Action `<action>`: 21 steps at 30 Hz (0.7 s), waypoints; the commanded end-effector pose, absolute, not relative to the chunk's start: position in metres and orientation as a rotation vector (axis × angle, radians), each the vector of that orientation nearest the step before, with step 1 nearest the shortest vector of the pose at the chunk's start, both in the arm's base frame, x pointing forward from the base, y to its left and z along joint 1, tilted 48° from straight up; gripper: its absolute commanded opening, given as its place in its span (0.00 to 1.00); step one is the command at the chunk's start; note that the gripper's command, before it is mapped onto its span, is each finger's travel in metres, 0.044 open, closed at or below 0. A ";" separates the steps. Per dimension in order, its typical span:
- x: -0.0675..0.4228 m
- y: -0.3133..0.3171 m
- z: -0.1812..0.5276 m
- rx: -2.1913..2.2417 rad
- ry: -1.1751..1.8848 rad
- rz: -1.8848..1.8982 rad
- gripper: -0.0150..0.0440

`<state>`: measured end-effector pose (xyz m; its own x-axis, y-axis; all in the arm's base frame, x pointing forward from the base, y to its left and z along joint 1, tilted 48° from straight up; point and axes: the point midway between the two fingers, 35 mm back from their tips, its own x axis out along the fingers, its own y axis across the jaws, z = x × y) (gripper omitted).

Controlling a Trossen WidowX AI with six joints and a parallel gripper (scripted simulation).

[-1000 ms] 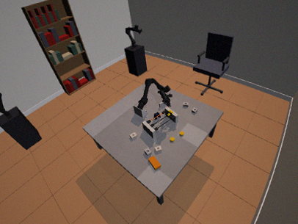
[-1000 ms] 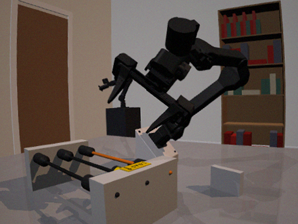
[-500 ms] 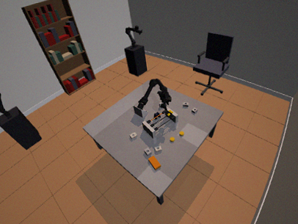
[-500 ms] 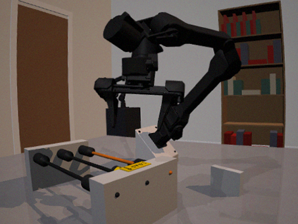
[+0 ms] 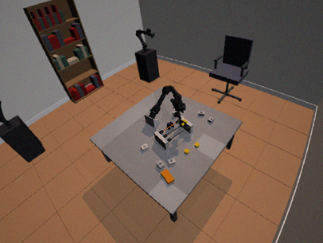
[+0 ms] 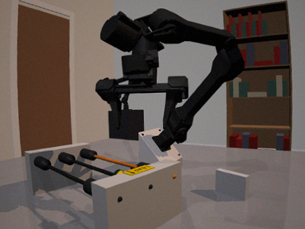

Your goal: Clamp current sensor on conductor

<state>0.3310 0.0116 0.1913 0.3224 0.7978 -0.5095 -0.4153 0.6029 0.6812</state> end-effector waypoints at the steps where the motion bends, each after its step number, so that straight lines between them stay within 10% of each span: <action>1: 0.332 0.011 0.194 0.472 0.929 0.841 1.00; 21: 0.228 0.012 0.102 0.891 1.623 0.418 1.00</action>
